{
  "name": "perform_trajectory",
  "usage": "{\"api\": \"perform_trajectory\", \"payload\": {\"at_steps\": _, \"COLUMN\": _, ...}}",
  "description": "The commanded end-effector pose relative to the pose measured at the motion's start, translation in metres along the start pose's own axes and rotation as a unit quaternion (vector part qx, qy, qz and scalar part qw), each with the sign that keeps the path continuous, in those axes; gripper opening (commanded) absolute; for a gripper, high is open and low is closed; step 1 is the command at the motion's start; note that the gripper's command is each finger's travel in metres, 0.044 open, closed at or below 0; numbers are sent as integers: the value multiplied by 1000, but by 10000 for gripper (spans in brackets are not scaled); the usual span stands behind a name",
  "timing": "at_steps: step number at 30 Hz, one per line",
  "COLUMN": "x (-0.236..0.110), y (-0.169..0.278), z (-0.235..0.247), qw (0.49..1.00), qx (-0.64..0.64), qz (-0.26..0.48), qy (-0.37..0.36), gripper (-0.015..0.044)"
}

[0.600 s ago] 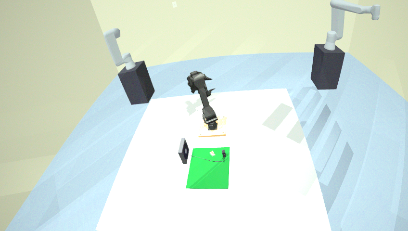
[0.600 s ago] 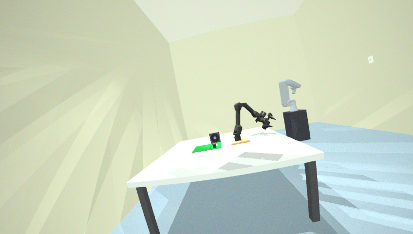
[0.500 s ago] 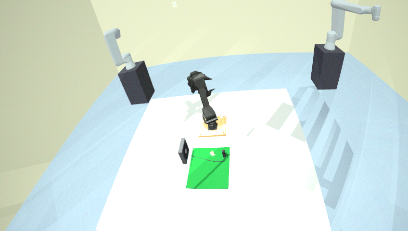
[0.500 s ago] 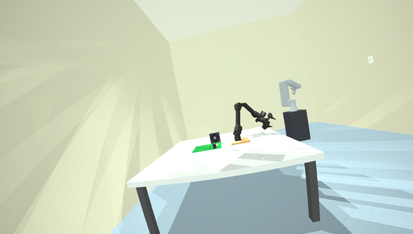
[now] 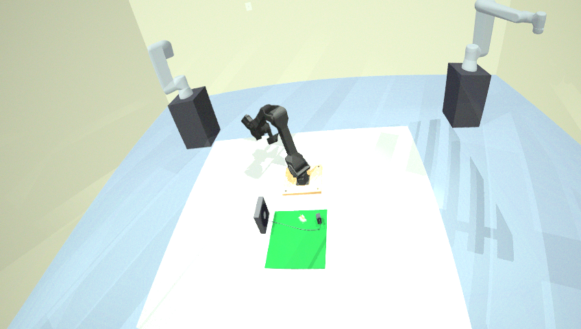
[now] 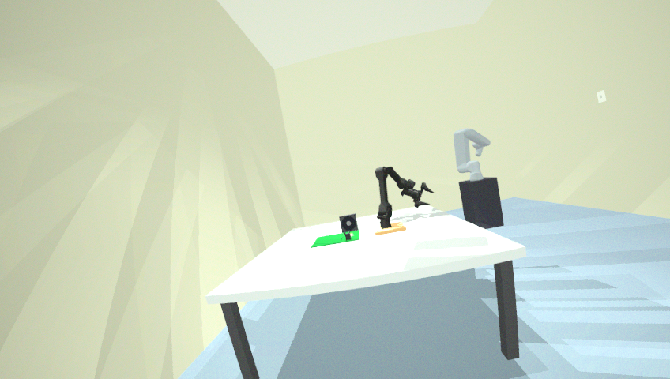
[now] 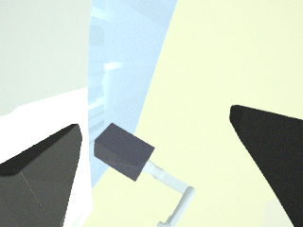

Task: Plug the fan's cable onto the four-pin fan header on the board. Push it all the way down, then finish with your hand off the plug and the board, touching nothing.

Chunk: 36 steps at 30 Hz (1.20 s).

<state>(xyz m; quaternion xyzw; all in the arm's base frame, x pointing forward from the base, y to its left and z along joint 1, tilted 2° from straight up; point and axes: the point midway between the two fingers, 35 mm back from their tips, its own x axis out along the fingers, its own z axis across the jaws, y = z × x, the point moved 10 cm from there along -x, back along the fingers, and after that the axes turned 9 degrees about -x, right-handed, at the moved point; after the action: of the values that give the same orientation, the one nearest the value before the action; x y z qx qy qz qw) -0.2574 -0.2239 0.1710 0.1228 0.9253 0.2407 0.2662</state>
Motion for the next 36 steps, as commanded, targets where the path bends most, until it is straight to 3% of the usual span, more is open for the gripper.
{"api": "perform_trajectory", "payload": {"at_steps": 1, "x": -57, "y": -25, "z": -1, "qw": 994, "qx": 7, "qz": -102, "qy": 24, "gripper": 440}}
{"api": "perform_trajectory", "payload": {"at_steps": 10, "x": -169, "y": -50, "z": 22, "qw": 958, "qx": -6, "qz": -285, "qy": 37, "gripper": 440}}
{"api": "perform_trajectory", "payload": {"at_steps": 18, "x": -267, "y": -41, "z": 61, "qw": 901, "qx": -40, "qz": -432, "qy": 15, "gripper": 440}}
{"api": "perform_trajectory", "payload": {"at_steps": 28, "x": -370, "y": 14, "z": 128, "qw": 808, "qx": -115, "qz": -577, "qy": -39, "gripper": 440}}
{"api": "perform_trajectory", "payload": {"at_steps": 36, "x": -423, "y": 88, "z": 188, "qw": 729, "qx": -203, "qz": -648, "qy": -87, "gripper": 440}}
